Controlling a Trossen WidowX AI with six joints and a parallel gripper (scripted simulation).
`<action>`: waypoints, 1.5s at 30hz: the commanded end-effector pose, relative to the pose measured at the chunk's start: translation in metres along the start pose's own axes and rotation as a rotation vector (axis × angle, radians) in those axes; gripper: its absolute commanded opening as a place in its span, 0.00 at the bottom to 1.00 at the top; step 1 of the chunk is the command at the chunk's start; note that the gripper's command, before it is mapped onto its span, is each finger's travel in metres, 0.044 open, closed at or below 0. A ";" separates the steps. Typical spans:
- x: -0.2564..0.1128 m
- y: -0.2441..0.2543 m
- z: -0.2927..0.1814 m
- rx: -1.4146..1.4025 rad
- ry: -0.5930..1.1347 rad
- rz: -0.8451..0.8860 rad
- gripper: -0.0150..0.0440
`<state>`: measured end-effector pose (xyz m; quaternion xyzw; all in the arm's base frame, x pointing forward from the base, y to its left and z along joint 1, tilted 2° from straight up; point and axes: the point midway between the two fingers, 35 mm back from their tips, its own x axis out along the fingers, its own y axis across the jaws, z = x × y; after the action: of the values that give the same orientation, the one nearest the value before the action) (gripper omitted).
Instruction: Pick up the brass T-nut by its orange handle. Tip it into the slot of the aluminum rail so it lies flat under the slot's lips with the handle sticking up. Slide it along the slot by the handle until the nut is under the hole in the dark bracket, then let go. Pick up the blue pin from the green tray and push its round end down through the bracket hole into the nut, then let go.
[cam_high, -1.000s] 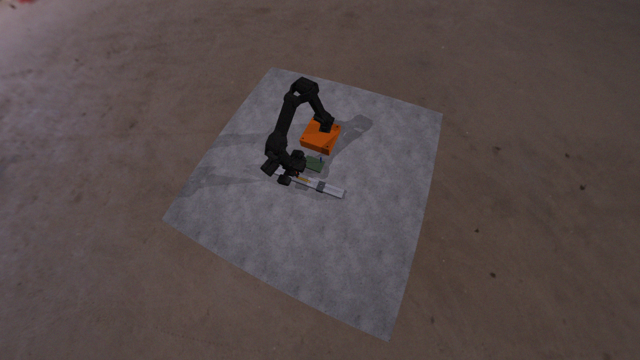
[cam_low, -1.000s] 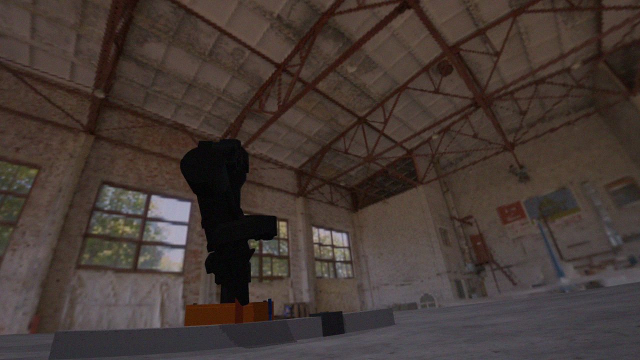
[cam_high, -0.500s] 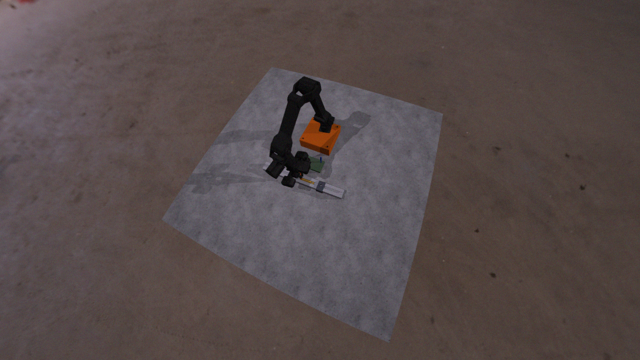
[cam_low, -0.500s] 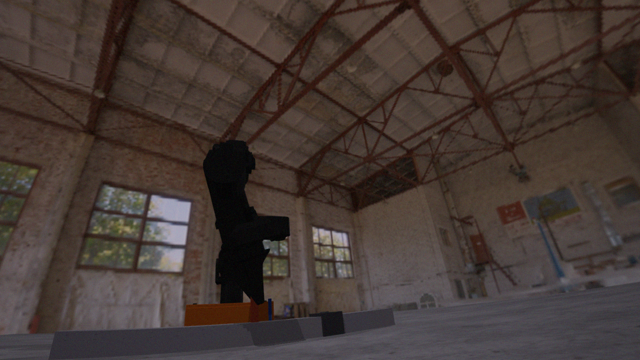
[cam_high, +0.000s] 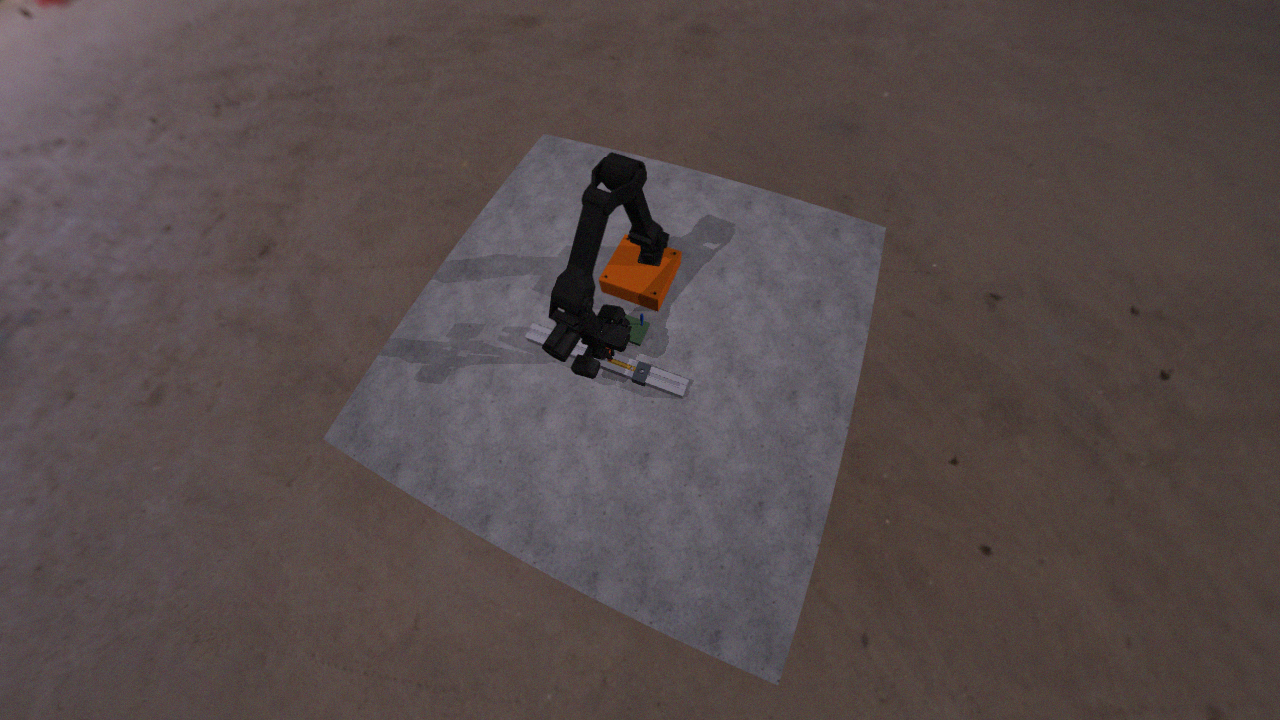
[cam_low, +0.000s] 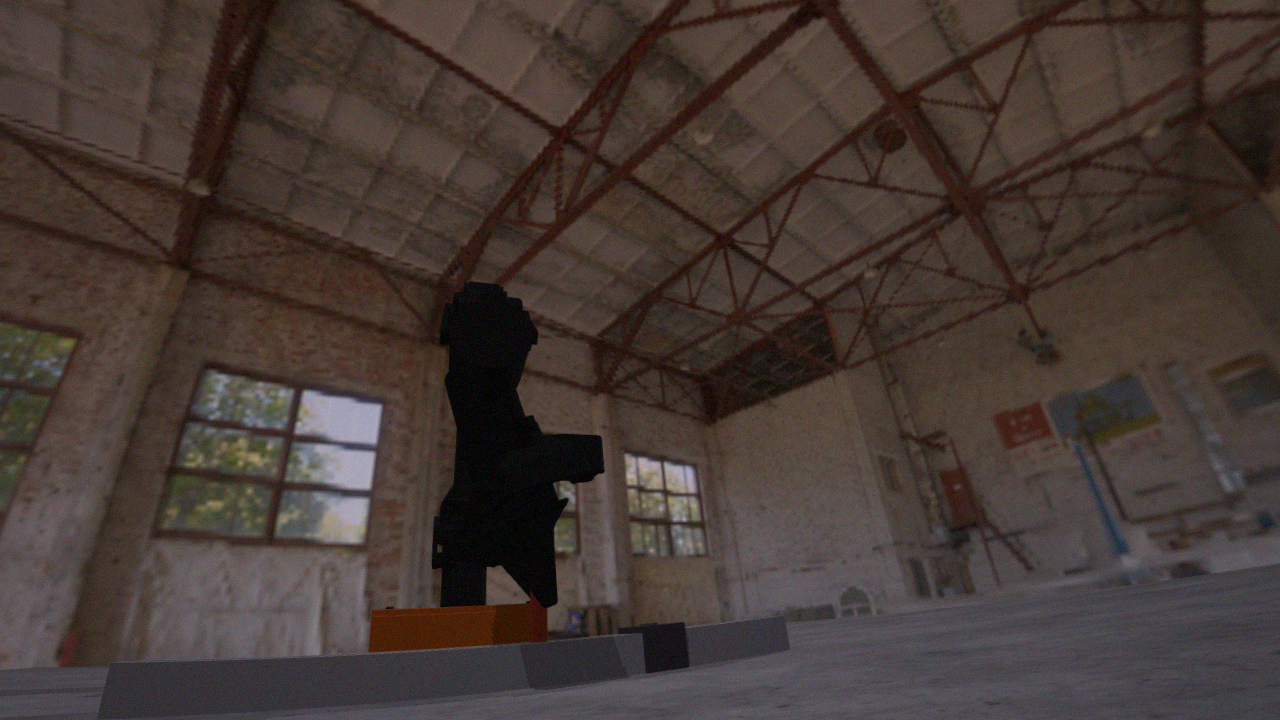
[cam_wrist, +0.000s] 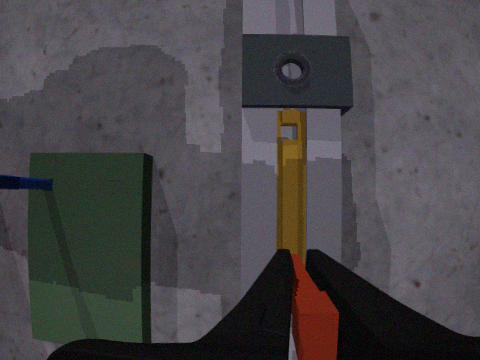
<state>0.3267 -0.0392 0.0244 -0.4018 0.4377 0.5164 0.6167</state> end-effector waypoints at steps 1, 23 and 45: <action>0.002 0.000 0.008 0.002 -0.006 -0.002 0.00; 0.008 0.000 0.025 0.002 -0.008 -0.002 0.00; 0.008 0.000 0.027 -0.001 -0.003 0.000 0.00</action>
<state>0.3305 -0.0116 0.0243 -0.4011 0.4365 0.5174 0.6171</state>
